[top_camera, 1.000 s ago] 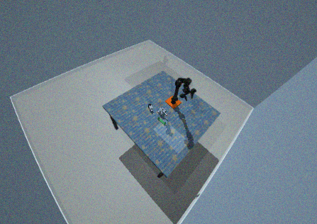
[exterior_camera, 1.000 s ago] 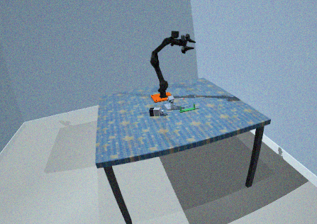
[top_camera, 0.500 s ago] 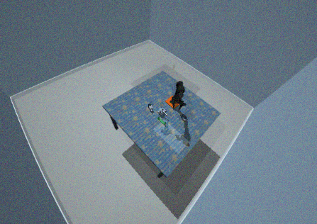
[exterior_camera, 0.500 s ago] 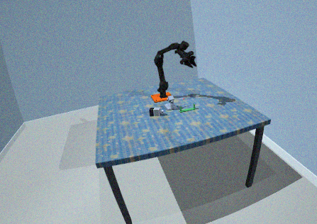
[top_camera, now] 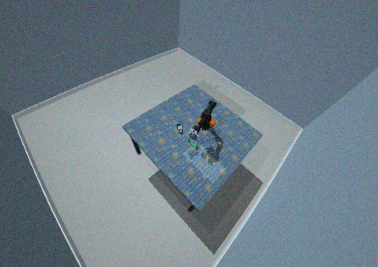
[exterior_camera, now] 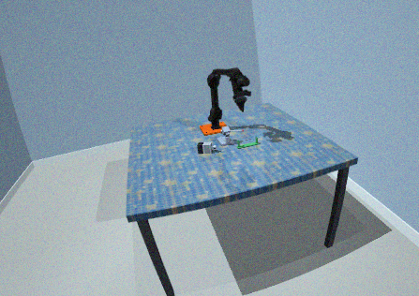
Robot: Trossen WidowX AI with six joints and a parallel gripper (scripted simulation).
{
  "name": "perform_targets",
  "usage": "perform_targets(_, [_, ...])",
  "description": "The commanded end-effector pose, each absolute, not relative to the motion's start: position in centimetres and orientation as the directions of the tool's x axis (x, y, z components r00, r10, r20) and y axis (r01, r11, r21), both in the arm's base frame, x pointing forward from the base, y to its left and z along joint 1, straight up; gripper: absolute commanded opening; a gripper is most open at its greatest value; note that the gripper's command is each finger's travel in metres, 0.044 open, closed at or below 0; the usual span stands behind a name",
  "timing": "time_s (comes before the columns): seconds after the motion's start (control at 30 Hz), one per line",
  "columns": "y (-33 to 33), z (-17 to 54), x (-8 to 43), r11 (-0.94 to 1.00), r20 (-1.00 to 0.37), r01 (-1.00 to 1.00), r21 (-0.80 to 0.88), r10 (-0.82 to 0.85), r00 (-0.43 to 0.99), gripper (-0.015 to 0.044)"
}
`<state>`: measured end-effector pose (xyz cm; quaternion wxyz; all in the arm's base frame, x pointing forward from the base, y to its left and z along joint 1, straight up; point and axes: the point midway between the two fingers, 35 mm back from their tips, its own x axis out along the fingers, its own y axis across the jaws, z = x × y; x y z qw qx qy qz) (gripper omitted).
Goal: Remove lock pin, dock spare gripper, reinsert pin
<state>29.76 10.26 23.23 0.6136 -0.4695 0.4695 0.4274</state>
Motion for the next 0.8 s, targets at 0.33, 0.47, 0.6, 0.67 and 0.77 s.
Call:
perform_targets(0.33, [7.4, 19.3, 28.8, -0.015, -1.0, -1.0, -0.026, 0.014, 0.026, 0.03])
perform_targets(0.47, [7.9, 16.0, 29.1, -0.015, -1.0, -1.0, -0.026, 0.014, 0.026, 0.03])
perform_targets(0.6, [8.3, 13.5, 28.6, -0.015, -1.0, -1.0, -0.026, 0.015, 0.026, 0.03])
perform_targets(0.67, [8.3, 13.4, 28.6, -0.015, -1.0, -1.0, -0.026, 0.015, 0.026, 0.03])
perform_targets(0.77, [8.4, 13.1, 28.7, -0.015, -1.0, -1.0, -0.026, 0.015, 0.026, 0.03])
